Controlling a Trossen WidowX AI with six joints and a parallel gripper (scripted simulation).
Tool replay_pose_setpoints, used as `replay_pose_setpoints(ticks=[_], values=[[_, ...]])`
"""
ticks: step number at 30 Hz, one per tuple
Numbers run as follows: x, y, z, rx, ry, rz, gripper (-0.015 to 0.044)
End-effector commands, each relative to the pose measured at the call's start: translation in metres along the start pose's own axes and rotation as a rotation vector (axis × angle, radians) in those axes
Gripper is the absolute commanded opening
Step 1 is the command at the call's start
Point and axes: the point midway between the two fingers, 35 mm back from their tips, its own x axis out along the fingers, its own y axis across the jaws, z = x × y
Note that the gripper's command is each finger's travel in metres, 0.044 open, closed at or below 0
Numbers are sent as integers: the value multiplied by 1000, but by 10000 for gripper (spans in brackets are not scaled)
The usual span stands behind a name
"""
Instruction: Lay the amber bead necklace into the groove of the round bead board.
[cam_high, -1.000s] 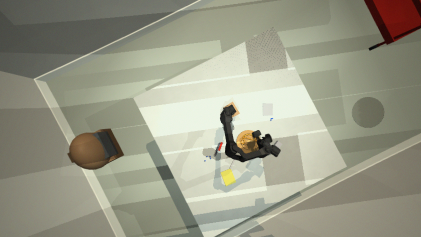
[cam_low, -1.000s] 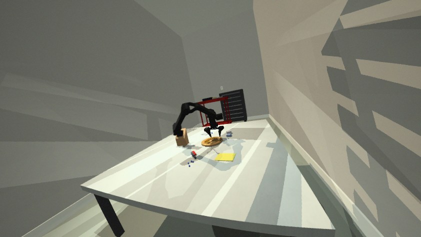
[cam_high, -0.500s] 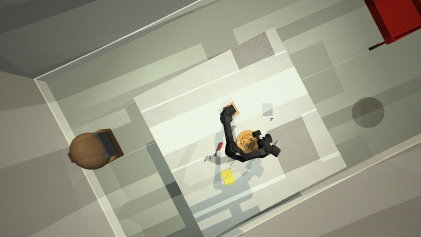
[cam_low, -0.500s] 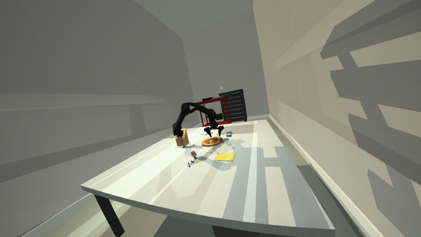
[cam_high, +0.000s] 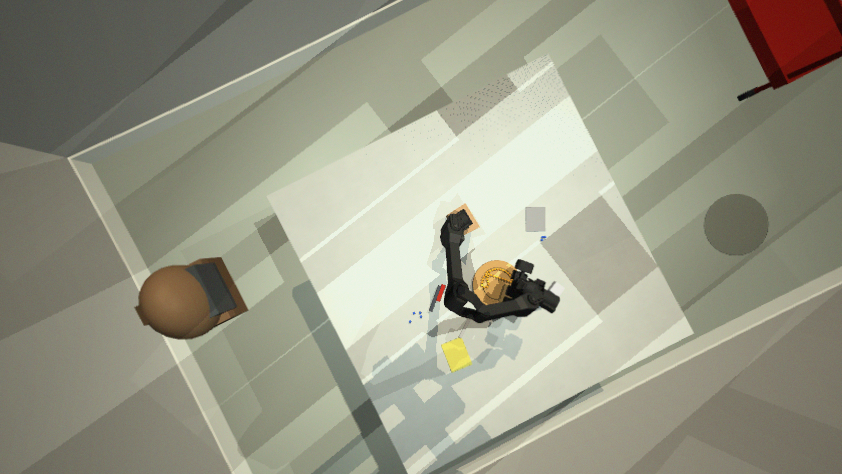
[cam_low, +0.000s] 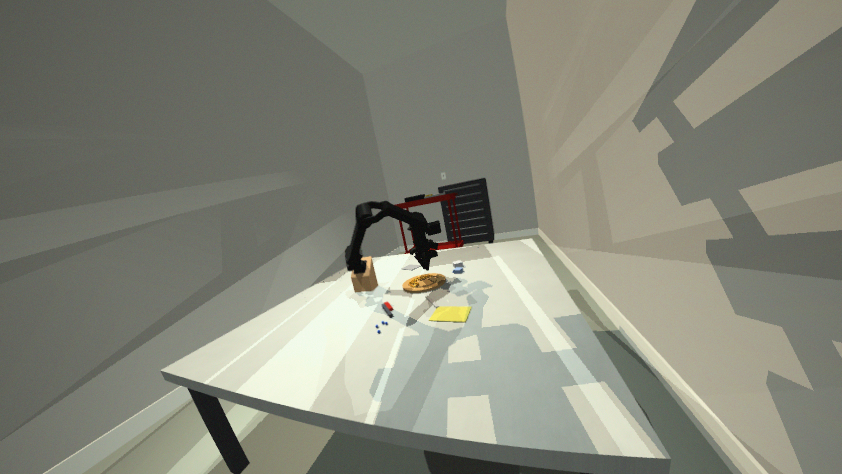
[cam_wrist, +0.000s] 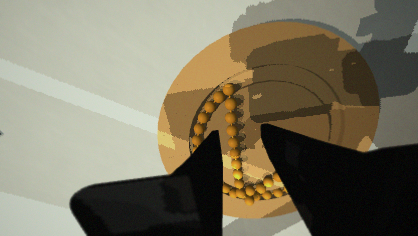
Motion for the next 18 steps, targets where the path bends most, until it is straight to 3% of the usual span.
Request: replay_pose_setpoints(ticks=[1, 18], values=[[-4, 1, -2, 55, -3, 5, 120], [13, 1, -1, 55, -6, 4, 120]])
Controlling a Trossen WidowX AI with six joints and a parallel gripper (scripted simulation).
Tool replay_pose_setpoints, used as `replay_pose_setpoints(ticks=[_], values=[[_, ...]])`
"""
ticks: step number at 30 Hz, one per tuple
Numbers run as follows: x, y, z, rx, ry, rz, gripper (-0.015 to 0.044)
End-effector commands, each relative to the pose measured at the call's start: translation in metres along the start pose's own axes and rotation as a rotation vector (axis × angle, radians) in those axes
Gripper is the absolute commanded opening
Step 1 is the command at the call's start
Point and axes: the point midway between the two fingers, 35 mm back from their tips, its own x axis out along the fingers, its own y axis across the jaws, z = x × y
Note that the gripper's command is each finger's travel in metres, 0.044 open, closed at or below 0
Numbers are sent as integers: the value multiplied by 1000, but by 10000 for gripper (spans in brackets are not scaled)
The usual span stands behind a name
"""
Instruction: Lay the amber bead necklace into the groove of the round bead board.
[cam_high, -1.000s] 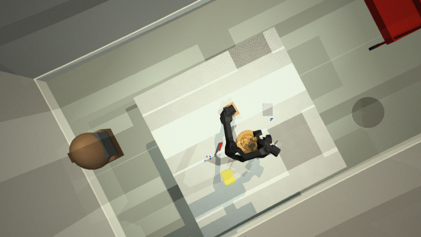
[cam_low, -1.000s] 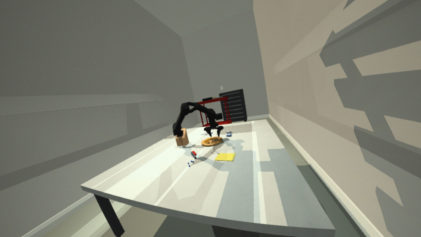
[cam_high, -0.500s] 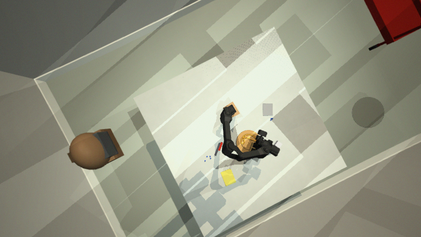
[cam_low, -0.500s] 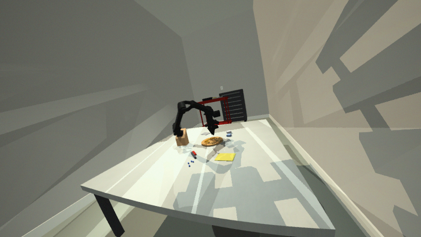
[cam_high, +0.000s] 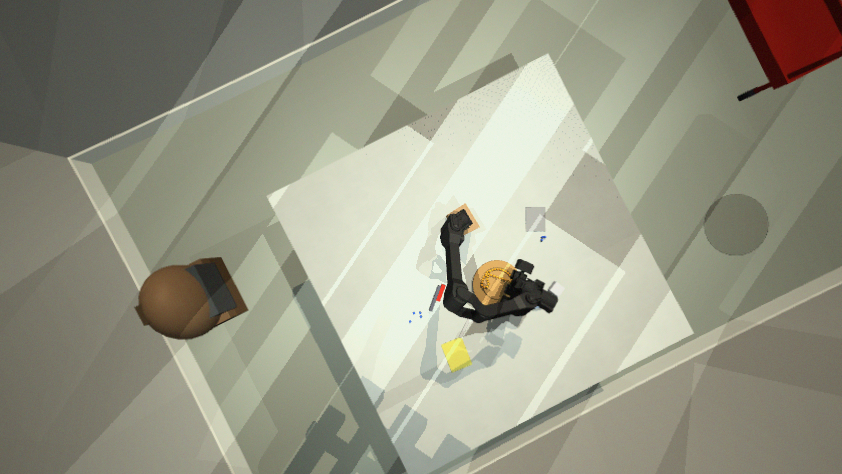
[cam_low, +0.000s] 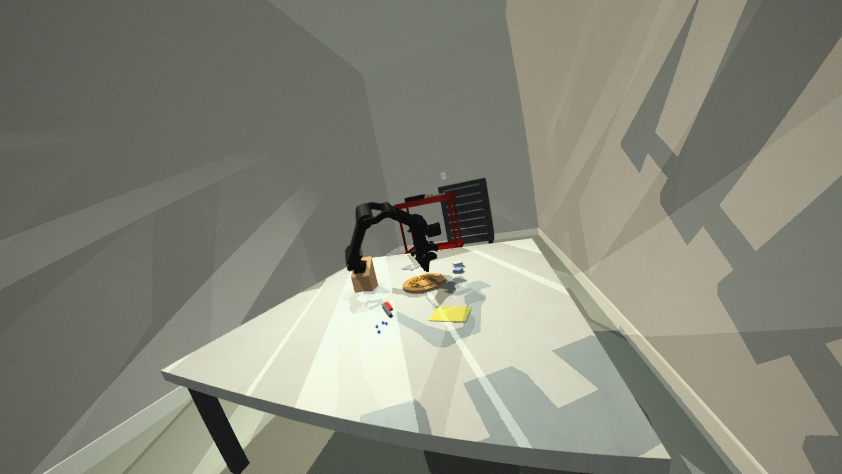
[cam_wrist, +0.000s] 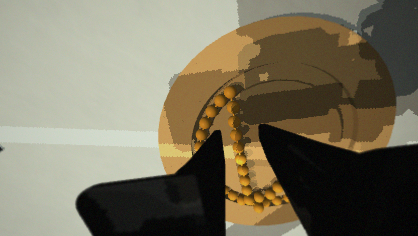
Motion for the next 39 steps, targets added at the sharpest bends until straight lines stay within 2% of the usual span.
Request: replay_pose_setpoints(ticks=[1, 17, 22, 39], values=[[6, 0, -1, -3, 3, -3, 120], [28, 0, -2, -3, 8, -4, 120], [25, 0, -2, 1, 6, 2, 0], [25, 0, -2, 1, 6, 2, 0]])
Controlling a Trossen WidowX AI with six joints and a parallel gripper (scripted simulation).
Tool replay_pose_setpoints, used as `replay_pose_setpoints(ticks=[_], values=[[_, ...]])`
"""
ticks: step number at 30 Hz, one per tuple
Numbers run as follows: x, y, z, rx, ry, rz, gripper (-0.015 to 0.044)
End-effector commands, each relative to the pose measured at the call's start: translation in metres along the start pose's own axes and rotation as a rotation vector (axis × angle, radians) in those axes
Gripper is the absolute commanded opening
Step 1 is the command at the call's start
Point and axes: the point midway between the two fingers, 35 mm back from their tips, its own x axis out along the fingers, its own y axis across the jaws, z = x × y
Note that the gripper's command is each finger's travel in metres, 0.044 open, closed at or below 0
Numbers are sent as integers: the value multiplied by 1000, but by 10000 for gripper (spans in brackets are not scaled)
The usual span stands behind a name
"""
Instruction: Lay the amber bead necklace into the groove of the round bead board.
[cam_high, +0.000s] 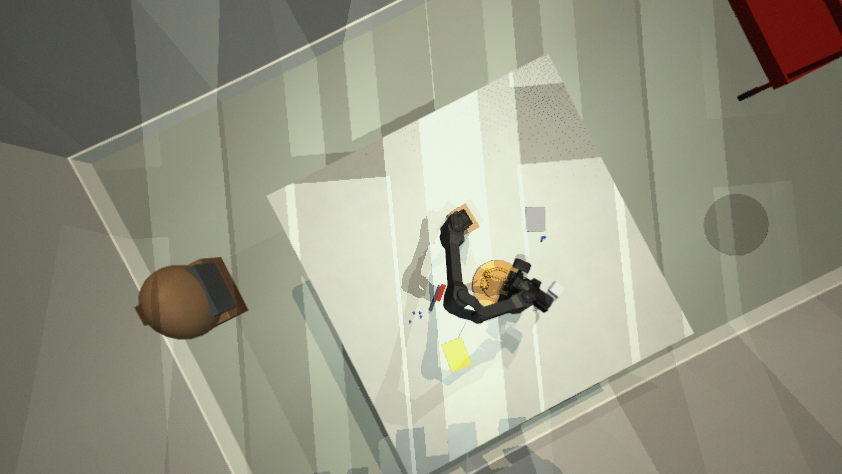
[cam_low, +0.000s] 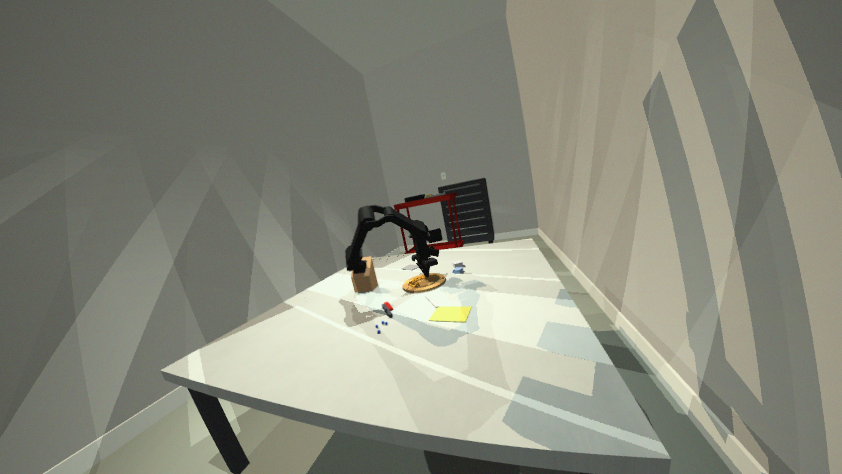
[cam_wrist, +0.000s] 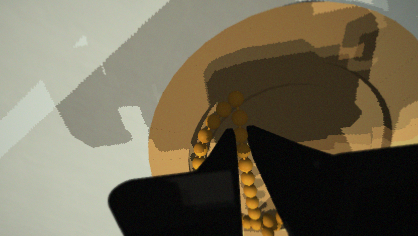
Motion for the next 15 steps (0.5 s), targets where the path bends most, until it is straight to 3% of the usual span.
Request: replay_pose_setpoints(ticks=[1, 15], values=[[-1, 0, 0, 1, -1, 0, 0], [-4, 0, 0, -2, 0, -4, 0]])
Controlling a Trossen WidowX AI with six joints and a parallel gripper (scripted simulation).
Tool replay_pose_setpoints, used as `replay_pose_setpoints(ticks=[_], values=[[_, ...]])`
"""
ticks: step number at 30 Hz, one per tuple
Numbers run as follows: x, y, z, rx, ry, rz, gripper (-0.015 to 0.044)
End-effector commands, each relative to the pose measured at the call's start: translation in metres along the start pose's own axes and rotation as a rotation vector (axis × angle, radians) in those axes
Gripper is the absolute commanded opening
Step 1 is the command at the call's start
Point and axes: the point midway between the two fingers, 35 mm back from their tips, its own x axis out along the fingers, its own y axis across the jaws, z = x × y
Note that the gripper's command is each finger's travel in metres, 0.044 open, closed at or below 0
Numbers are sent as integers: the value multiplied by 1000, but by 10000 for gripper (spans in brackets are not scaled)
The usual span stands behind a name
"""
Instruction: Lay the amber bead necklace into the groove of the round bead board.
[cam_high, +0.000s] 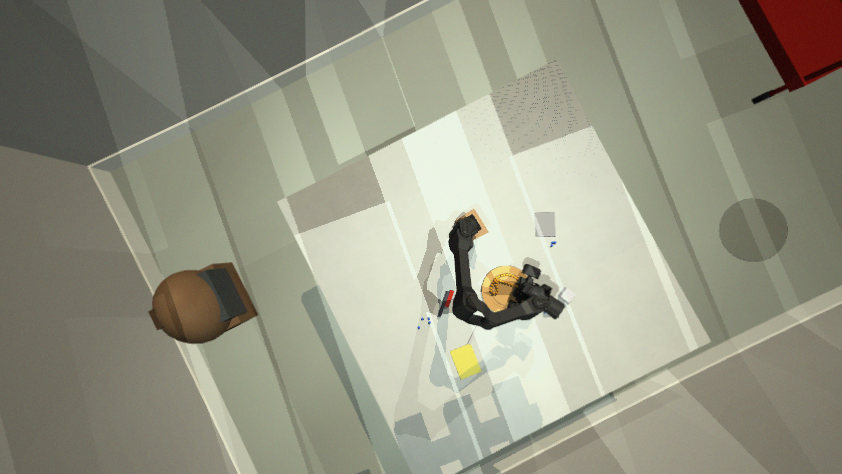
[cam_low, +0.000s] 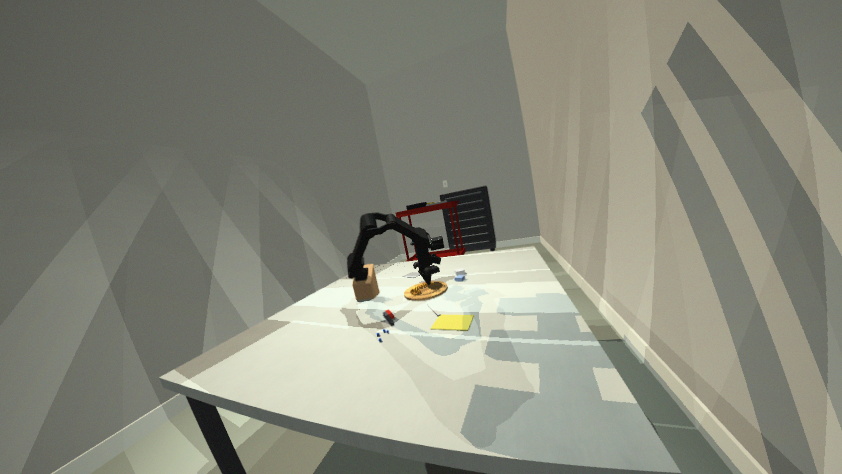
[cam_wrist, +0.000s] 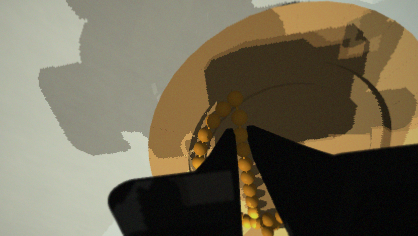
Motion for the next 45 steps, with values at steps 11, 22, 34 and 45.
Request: replay_pose_setpoints(ticks=[11, 22, 34, 45], values=[[-6, -10, 15, -2, -2, -6, 0], [-6, -22, 32, -1, -2, -7, 0], [-1, -22, 32, 3, -4, -2, 131], [-6, -22, 32, -1, -2, -7, 420]])
